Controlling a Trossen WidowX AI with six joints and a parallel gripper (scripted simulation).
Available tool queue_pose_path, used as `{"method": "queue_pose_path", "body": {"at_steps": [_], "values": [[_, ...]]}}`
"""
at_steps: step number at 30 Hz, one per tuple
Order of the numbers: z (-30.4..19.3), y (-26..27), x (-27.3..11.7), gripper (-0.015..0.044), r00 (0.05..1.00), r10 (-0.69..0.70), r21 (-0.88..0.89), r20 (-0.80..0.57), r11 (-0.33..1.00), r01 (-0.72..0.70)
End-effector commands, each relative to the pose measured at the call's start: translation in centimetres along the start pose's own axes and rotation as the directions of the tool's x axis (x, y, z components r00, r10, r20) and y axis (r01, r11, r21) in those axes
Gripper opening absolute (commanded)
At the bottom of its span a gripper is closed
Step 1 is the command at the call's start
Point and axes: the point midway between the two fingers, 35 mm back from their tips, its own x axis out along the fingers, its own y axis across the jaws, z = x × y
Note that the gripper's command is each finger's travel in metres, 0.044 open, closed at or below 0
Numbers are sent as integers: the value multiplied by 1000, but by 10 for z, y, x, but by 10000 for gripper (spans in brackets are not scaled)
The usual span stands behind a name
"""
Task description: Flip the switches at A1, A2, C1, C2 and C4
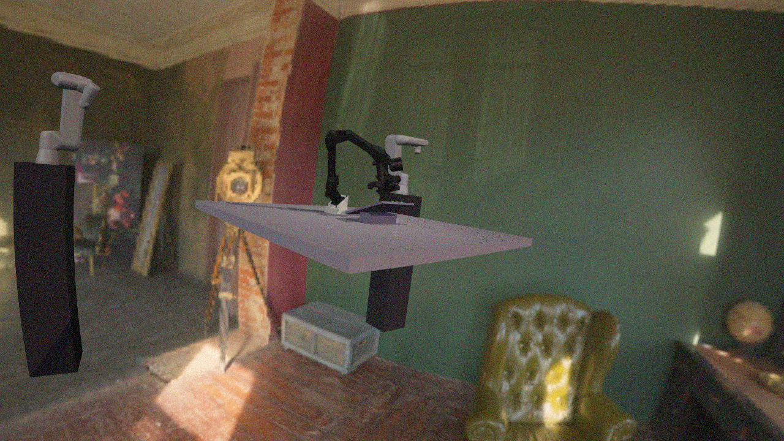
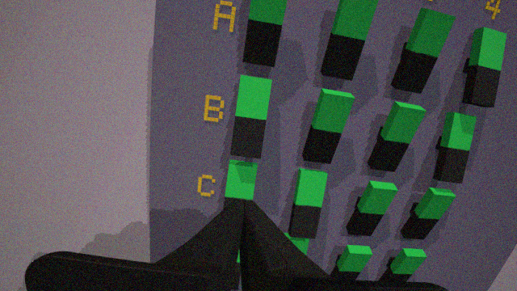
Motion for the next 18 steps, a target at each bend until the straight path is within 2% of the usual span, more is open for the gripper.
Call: {"method": "queue_pose_path", "body": {"at_steps": [1,7,12,18], "values": [[1,2,-46,0,999,14,8,35,1000,-15],[0,0,-49,0,999,14,7,36,1000,-14],[-17,-32,-47,0,999,12,6,35,1000,-12],[-18,-33,-47,0,999,12,5,35,1000,-12]]}}
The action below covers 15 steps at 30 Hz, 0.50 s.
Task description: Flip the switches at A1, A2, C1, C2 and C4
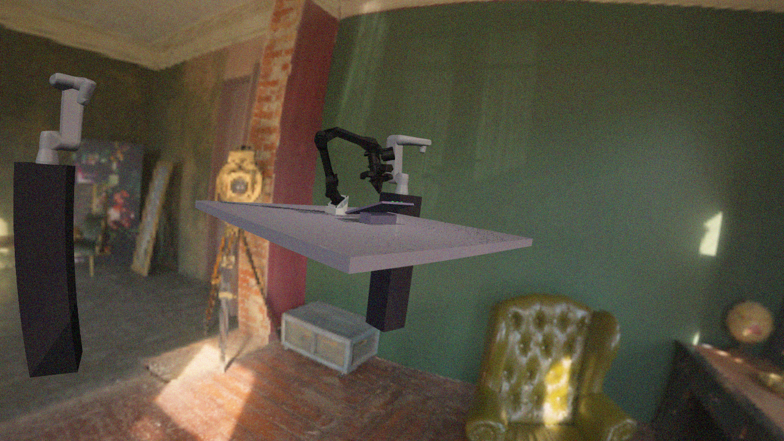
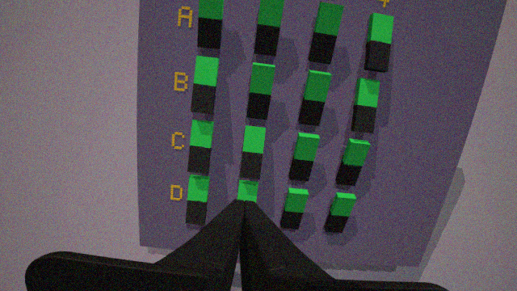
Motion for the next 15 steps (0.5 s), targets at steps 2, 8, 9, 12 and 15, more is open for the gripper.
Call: {"method": "queue_pose_path", "body": {"at_steps": [2,8,9,12,15], "values": [[-5,-4,10,0,1000,-10,-15,-1,1000,10],[-6,-5,37,0,1000,-12,-14,20,1000,12],[-6,-5,37,0,1000,-12,-14,20,1000,12],[-6,-5,37,0,1000,-12,-14,20,1000,12],[-6,-5,37,0,1000,-12,-14,20,1000,12]]}}
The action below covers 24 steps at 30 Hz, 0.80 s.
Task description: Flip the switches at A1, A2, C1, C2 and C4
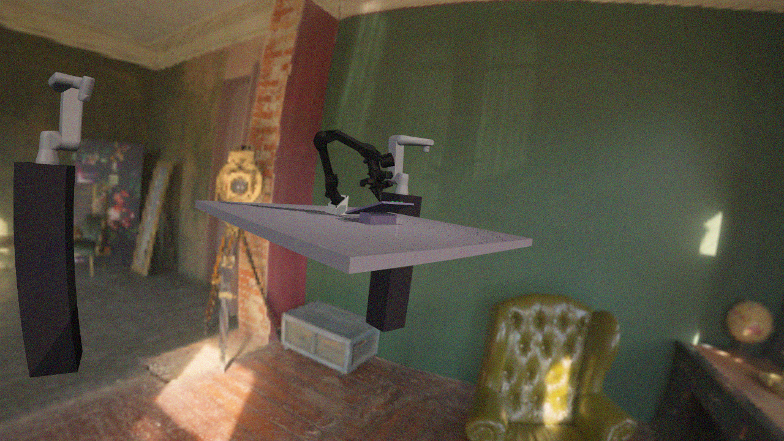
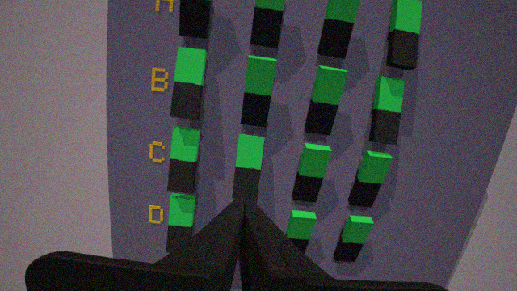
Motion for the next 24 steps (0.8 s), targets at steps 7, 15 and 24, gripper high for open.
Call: {"method": "queue_pose_path", "body": {"at_steps": [7,15,24], "values": [[-3,-2,13,0,1000,-8,-8,-1,1000,8],[-3,-2,23,0,1000,-8,-8,-1,1000,8],[-3,-2,27,0,1000,-8,-8,-1,1000,8]]}}
